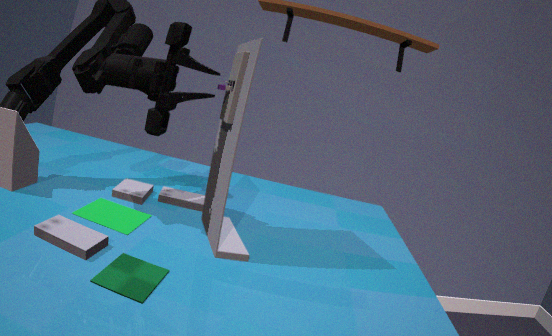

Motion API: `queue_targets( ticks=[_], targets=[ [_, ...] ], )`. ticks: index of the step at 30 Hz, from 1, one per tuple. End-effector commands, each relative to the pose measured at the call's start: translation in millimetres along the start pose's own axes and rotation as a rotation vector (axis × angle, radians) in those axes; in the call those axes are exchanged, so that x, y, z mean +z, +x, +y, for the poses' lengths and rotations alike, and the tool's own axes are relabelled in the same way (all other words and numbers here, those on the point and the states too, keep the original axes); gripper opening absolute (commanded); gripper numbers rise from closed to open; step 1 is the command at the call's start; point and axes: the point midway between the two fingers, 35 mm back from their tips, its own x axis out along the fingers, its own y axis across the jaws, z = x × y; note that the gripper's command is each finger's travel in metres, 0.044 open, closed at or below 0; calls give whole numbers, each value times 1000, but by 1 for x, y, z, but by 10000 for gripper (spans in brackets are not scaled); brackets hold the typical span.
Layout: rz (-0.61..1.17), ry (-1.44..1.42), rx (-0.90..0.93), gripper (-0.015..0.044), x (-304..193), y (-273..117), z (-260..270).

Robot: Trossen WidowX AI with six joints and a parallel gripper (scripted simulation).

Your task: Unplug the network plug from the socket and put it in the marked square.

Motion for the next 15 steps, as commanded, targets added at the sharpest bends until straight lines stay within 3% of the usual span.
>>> queue_targets(
  ticks=[1, 8, 15],
  targets=[
    [0, -12, -5, 156, 1, 7, 0],
    [-5, -24, -8, 156, 4, 15, 0],
    [-5, -24, -8, 90, 4, 15, 0]
  ],
)
